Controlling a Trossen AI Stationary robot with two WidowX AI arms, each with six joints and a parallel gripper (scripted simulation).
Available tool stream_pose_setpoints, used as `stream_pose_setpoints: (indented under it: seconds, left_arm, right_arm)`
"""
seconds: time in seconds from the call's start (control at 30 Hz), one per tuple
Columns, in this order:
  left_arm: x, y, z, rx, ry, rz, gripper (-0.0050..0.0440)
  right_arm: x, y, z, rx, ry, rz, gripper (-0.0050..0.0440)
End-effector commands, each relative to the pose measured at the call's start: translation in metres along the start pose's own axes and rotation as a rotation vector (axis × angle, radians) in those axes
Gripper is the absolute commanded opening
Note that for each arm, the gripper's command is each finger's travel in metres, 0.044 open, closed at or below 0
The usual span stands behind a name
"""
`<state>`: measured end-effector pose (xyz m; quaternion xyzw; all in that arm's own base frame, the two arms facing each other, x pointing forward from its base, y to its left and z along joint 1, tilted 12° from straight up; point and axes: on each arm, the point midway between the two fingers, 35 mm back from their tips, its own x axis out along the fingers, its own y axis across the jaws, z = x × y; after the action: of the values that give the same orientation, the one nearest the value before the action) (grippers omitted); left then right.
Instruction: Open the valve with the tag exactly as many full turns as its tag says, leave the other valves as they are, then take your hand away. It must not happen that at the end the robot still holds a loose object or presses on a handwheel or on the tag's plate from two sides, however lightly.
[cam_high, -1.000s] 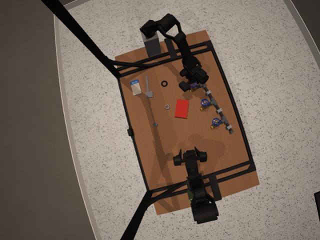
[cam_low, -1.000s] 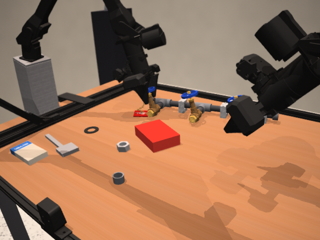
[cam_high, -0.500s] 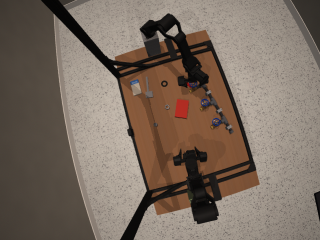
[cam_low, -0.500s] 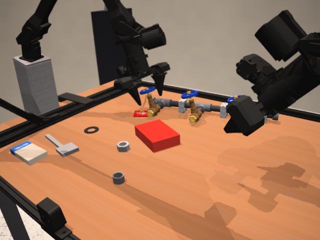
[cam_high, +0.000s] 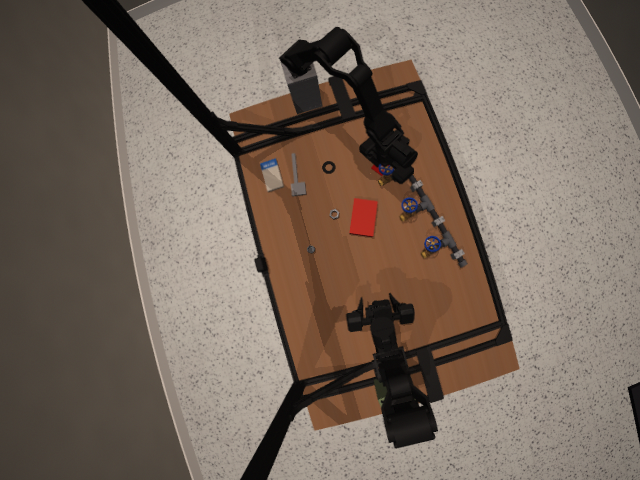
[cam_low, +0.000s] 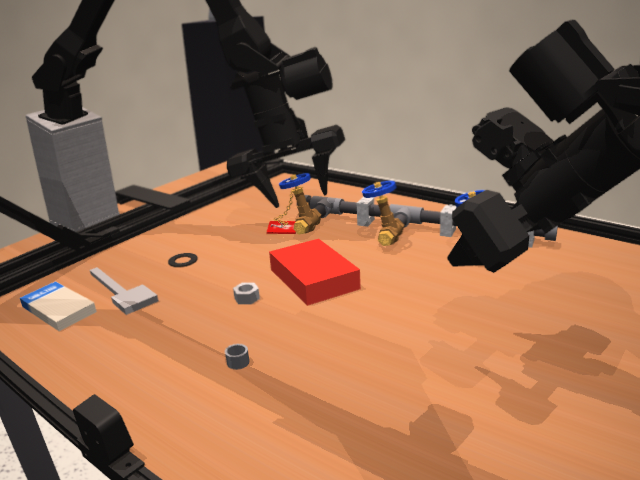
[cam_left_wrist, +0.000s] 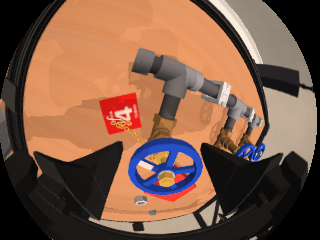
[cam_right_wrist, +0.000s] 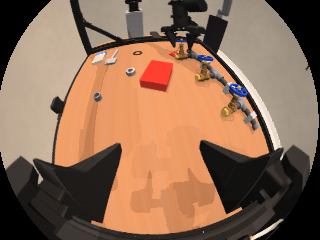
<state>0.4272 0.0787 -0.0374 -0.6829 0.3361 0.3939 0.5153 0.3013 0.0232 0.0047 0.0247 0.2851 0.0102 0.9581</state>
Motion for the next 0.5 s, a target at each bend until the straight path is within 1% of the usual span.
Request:
stream_pose_setpoints:
  seconds: [0.0, 0.2, 0.47]
  left_arm:
    - [0.0000, 0.0000, 0.0000, 0.186, 0.001, 0.000, 0.0400]
    - [0.0000, 0.0000, 0.0000, 0.192, 0.001, 0.000, 0.0400]
    - [0.0000, 0.0000, 0.0000, 0.192, 0.001, 0.000, 0.0208]
  right_arm:
    - [0.0000, 0.0000, 0.0000, 0.000, 0.000, 0.000, 0.0400]
    - [0.0000, 0.0000, 0.0000, 0.000, 0.000, 0.000, 0.0400]
    - [0.0000, 0.0000, 0.0000, 0.000, 0.000, 0.000, 0.0400]
